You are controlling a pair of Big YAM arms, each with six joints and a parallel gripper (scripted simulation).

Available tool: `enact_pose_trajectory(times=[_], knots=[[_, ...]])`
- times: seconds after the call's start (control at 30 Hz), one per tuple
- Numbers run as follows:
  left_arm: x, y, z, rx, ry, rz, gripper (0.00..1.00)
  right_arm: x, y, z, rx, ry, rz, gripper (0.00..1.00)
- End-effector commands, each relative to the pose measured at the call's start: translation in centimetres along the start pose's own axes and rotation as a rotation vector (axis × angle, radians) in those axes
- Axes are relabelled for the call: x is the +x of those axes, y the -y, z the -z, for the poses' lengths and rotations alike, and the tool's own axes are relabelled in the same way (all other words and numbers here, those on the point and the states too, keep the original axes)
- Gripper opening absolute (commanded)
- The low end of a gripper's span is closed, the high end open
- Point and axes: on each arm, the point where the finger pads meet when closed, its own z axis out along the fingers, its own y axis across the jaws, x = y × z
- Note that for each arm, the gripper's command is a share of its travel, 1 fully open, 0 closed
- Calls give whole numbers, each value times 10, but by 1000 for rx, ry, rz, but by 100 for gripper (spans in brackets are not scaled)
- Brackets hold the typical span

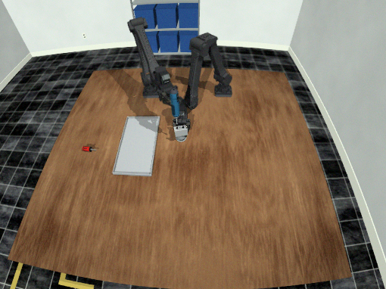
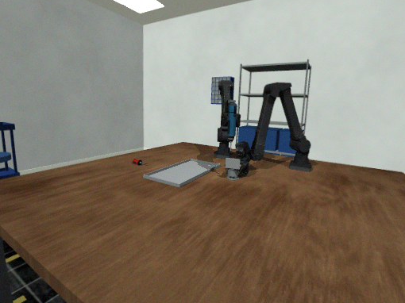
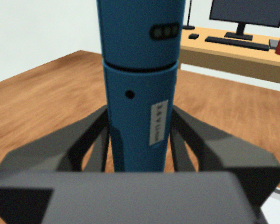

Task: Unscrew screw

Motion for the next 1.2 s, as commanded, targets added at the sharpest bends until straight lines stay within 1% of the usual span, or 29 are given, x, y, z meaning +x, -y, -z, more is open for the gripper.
enact_pose_trajectory(times=[0.0, 0.07, 0.13, 0.27, 0.33, 0.5, 0.57, 0.6, 0.63, 0.67, 0.7, 0.73, 0.77, 0.83, 0.9, 0.93, 1.07, 1.1, 1.13, 1.17], knots=[[-8, 5, -2, 7, 18, 12, 59, -70, -6, -13, -10, 139, -11, 42], [-8, 5, -2, 7, 18, 12, 59, -68, -6, -11, -10, 130, -11, 42], [-8, 5, -2, 7, 18, 12, 59, -72, -6, -9, -10, 149, -11, 42], [-8, 5, -2, 7, 18, 12, 59, -72, -6, -9, -10, 149, -11, 42], [-8, 5, -2, 7, 18, 12, 59, -68, -6, -7, -10, 133, -11, 42], [-8, 5, -2, 7, 18, 12, 59, -68, -6, -1, -10, 130, -11, 42], [-8, 5, -2, 7, 18, 12, 59, -43, -6, 10, -10, 89, -10, 42], [-8, 5, -2, 7, 18, 12, 59, -34, -6, 14, -10, 71, -10, 42], [-8, 5, -2, 7, 18, 12, 59, -31, -6, 15, -10, 61, -9, 42], [-8, 5, -2, 7, 18, 12, 59, -31, -6, 16, -10, 60, -9, 42], [-8, 5, -2, 7, 18, 12, 59, -37, -6, 16, -10, 83, -10, 42], [-8, 5, -2, 7, 18, 12, 59, -60, -6, 10, -10, 127, -11, 42], [-8, 5, -2, 7, 18, 12, 59, -69, -6, 7, -10, 142, -11, 42], [-8, 5, -2, 7, 18, 12, 59, -69, -6, 7, -10, 142, -11, 42], [-8, 5, -2, 7, 18, 12, 59, -36, -6, 18, -10, 74, -10, 42], [-8, 5, -2, 7, 18, 12, 59, -31, -6, 20, -10, 61, -9, 42], [-8, 5, -2, 7, 18, 12, 59, -35, -5, 24, -10, 69, -9, 42], [-8, 5, -2, 7, 18, 12, 59, -48, -6, 21, -10, 91, -10, 42], [-8, 5, -2, 7, 18, 12, 59, -48, -5, 24, -10, 103, -10, 42], [-8, 5, -2, 7, 18, 12, 59, -39, -5, 29, -10, 89, -10, 42]])
